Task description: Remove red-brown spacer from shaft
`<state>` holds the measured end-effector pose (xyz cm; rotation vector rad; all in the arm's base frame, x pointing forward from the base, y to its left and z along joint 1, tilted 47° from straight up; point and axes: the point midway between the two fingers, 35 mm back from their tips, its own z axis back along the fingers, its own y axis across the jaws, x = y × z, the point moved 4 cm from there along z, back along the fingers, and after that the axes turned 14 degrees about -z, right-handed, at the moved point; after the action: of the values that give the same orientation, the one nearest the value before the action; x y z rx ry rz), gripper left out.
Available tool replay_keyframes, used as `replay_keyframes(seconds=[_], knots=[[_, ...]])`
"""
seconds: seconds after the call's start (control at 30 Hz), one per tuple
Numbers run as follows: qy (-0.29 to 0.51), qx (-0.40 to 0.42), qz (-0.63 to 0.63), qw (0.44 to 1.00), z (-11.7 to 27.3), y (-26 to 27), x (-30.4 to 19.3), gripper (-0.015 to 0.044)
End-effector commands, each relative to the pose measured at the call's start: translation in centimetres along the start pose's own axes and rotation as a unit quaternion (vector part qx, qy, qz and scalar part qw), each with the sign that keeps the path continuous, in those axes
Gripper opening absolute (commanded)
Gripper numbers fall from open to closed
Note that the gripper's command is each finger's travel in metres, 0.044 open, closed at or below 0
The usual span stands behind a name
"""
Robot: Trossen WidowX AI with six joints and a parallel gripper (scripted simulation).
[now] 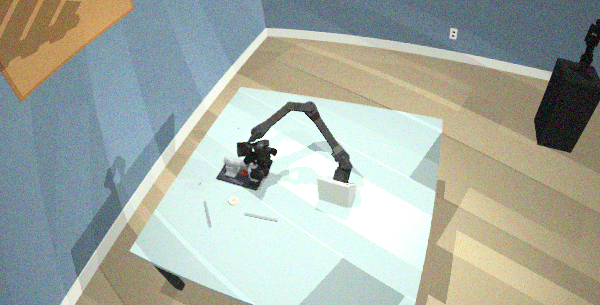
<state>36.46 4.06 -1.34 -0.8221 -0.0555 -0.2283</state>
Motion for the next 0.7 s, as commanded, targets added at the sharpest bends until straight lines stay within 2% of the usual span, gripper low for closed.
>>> replay_keyframes(seconds=[0.0, 0.67], knots=[[-0.003, 0.003, -0.001, 1.000, 0.12, 0.13, 0.41, 0.0000], [-0.003, 0.003, -0.001, 1.000, 0.14, 0.29, 1.11, 0.0000]])
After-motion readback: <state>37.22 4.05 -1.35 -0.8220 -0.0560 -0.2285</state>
